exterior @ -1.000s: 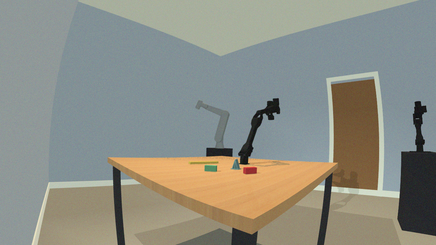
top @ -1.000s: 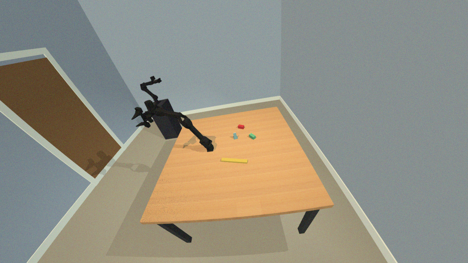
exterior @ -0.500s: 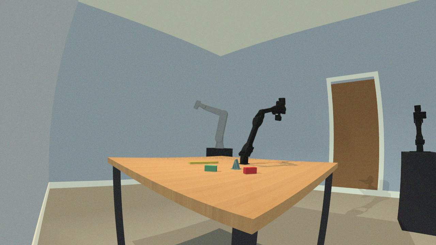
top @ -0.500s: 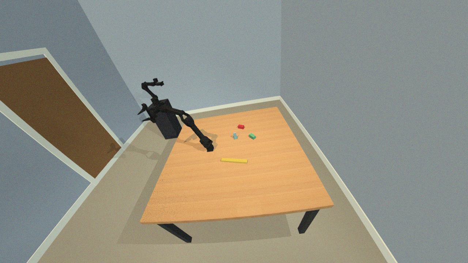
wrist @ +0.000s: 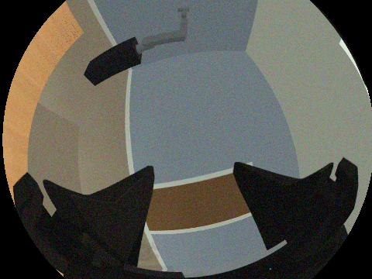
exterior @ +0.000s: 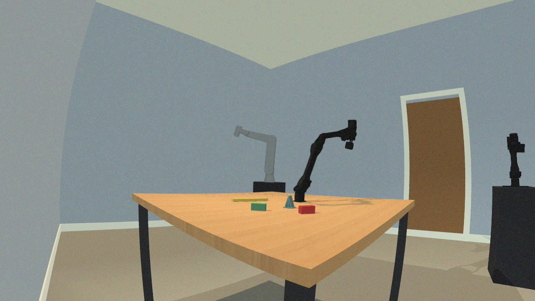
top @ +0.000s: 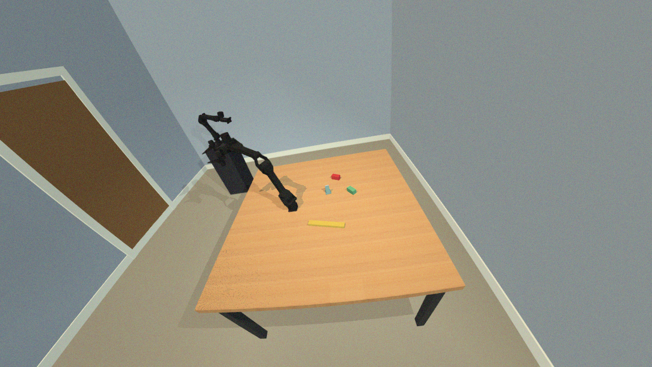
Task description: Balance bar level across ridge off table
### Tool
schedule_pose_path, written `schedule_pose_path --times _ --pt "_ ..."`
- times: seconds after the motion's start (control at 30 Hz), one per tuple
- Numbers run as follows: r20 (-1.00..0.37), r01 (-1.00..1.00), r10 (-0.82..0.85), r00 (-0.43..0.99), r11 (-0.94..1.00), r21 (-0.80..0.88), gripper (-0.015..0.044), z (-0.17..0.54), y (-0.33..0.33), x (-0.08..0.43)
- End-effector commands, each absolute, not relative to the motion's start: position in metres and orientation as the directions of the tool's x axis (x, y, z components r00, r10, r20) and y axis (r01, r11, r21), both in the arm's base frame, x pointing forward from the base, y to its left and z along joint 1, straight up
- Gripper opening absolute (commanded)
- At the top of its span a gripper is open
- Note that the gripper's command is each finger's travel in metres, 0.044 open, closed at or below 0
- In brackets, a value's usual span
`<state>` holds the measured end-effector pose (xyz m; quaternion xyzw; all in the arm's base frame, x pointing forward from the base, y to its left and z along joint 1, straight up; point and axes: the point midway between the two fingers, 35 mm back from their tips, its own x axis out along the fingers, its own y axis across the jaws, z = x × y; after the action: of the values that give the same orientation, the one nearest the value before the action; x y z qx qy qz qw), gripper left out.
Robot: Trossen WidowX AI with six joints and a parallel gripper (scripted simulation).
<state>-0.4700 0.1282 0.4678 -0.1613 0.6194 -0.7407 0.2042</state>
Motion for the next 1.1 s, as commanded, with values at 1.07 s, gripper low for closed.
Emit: schedule_pose_path --times 1.07 --pt "-0.149 0.073 0.111 -0.983 -0.503 -0.861 0.0315 0.418 0.351 -0.343"
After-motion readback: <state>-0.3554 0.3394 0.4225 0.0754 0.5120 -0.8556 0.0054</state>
